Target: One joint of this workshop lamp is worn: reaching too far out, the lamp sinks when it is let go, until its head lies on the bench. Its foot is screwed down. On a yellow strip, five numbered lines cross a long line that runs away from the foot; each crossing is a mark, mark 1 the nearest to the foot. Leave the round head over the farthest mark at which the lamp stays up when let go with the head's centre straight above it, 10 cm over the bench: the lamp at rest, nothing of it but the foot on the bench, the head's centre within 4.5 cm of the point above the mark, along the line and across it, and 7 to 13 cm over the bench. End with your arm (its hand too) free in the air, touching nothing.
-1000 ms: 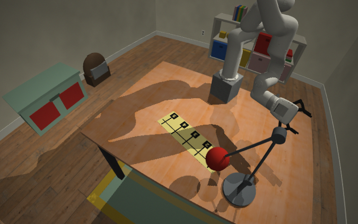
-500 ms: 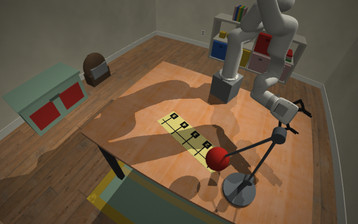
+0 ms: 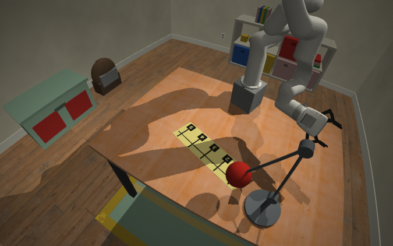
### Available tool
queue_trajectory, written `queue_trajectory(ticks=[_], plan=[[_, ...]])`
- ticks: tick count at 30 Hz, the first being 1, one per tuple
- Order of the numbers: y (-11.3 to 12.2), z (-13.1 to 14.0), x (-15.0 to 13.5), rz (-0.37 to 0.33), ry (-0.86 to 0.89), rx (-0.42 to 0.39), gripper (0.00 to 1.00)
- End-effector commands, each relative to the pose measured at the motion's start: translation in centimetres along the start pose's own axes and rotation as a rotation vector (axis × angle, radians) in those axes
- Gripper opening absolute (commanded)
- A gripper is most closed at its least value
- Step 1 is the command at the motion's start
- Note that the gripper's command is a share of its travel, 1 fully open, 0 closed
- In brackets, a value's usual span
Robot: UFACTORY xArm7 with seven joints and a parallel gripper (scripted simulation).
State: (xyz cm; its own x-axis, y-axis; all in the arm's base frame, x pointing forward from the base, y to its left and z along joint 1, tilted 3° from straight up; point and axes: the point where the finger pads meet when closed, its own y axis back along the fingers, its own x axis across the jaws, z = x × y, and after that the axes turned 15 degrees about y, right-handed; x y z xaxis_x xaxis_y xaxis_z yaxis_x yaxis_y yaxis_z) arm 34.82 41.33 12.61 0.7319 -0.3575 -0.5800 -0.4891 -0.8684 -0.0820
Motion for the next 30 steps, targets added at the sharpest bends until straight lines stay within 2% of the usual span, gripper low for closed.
queue_trajectory(ticks=[1, 17, 30], plan=[[-0.1, -0.1, -0.1, -0.002, 0.001, 0.003, 1.00], [-0.1, -0.1, -0.1, -0.002, 0.001, 0.003, 1.00], [2.1, -3.6, 3.1, 0.122, -0.237, -0.028, 1.00]])
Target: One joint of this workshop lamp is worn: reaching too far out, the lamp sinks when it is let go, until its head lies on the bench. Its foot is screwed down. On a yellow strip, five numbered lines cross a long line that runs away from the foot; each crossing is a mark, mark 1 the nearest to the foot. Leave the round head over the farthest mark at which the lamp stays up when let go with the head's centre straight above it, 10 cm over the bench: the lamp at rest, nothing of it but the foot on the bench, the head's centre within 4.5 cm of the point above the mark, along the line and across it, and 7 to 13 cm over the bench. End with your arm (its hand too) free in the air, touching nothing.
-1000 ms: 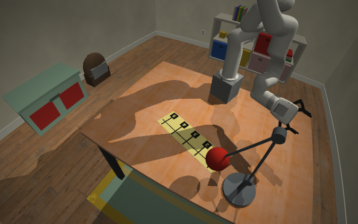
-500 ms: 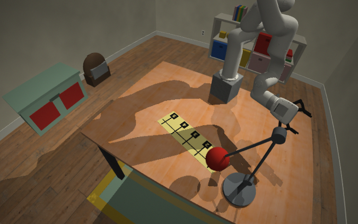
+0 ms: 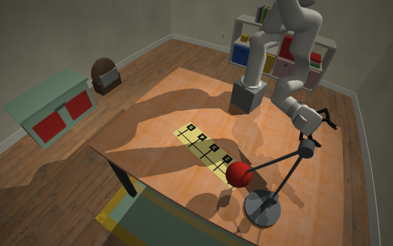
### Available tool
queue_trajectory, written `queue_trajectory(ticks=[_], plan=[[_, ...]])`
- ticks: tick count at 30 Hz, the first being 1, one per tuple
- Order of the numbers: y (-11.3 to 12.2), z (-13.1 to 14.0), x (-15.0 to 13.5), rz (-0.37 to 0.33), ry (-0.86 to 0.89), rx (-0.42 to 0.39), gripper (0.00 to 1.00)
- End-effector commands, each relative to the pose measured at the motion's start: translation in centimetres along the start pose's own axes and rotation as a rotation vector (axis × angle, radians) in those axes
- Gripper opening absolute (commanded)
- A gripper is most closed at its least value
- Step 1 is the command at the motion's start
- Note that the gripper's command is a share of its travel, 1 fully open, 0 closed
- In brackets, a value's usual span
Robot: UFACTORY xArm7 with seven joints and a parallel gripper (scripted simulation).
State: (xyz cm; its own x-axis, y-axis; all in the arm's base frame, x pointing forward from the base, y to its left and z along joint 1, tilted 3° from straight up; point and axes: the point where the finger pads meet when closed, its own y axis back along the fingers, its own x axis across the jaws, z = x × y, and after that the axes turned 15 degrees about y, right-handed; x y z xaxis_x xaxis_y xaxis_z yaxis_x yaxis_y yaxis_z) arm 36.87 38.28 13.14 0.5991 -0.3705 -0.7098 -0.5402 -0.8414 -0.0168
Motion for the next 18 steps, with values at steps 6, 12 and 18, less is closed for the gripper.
queue_trajectory(ticks=[6, 12, 18], plan=[[1.1, -2.3, 1.6, 0.072, -0.139, -0.023, 1.00], [2.1, -3.6, 3.0, 0.121, -0.234, -0.031, 1.00], [3.0, -4.9, 4.4, 0.170, -0.328, -0.038, 1.00]])
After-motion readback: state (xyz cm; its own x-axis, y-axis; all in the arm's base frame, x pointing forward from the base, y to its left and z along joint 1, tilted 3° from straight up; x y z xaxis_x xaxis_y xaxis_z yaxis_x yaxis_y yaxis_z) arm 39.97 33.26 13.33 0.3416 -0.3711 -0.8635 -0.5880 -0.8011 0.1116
